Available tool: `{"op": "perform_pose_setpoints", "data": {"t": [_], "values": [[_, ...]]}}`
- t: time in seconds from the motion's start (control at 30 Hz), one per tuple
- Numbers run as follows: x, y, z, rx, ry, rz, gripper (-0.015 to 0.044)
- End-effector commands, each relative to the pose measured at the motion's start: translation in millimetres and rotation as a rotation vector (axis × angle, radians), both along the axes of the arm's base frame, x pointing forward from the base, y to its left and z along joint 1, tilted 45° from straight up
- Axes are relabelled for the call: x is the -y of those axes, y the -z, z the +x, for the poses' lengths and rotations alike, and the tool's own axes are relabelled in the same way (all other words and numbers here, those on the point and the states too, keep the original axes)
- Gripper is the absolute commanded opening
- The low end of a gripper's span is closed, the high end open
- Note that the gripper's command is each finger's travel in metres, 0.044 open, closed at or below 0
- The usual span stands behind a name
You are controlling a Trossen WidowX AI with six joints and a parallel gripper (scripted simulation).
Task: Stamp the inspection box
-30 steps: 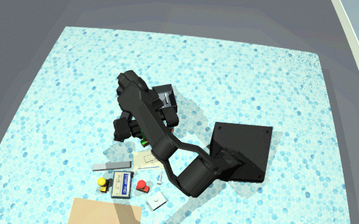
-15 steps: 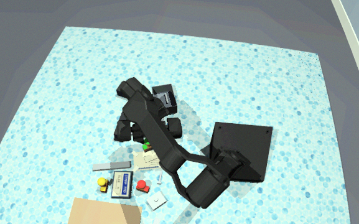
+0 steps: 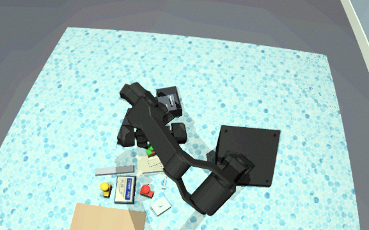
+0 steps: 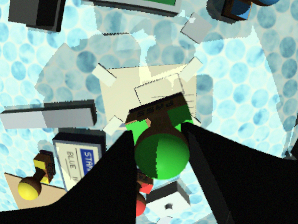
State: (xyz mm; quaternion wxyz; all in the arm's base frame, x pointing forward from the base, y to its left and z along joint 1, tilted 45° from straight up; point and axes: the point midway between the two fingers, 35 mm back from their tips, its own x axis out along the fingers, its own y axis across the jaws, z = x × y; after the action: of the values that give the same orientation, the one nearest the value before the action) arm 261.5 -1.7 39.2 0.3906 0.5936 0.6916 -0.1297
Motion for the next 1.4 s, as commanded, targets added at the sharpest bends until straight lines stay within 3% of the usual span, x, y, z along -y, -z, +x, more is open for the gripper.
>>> {"op": "perform_pose_setpoints", "data": {"t": [0.0,1.37], "values": [[-3,2,-1,-0.003,0.002,0.003,0.0000],[-22,22,-4,-0.003,0.002,-0.002,0.0000]]}}
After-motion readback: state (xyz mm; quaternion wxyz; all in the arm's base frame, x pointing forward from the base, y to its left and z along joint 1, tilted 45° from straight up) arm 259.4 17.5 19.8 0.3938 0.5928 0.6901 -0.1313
